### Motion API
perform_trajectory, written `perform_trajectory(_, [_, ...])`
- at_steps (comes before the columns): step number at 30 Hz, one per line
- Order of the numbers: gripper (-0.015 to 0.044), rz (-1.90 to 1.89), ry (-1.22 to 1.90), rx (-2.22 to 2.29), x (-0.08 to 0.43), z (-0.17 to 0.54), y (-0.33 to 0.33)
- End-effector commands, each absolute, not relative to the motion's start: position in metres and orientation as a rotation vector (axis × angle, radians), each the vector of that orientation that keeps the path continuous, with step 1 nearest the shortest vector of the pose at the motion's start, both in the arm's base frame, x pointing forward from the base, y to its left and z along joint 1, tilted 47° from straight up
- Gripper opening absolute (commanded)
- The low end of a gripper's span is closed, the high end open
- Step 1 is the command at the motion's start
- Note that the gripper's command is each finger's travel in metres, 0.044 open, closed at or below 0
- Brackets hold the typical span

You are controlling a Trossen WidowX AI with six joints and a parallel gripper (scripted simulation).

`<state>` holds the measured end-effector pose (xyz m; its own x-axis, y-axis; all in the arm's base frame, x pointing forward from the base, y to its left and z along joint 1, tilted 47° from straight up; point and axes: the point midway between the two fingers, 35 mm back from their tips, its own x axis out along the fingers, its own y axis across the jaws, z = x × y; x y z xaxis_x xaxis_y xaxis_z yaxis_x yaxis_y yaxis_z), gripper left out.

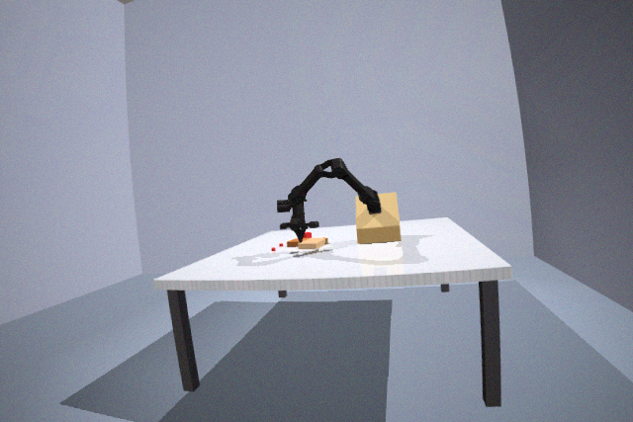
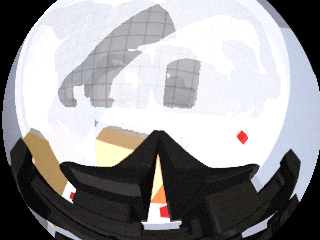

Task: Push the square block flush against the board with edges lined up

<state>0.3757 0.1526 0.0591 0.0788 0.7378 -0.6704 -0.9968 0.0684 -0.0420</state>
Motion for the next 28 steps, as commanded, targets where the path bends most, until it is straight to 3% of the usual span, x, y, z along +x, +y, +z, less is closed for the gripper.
perform_trajectory(1, [0.0,1.434,0.581,-0.569,0.369,0.036,0.175])
perform_trajectory(28, [0.0,1.434,0.583,-0.571,0.369,0.024,0.165])
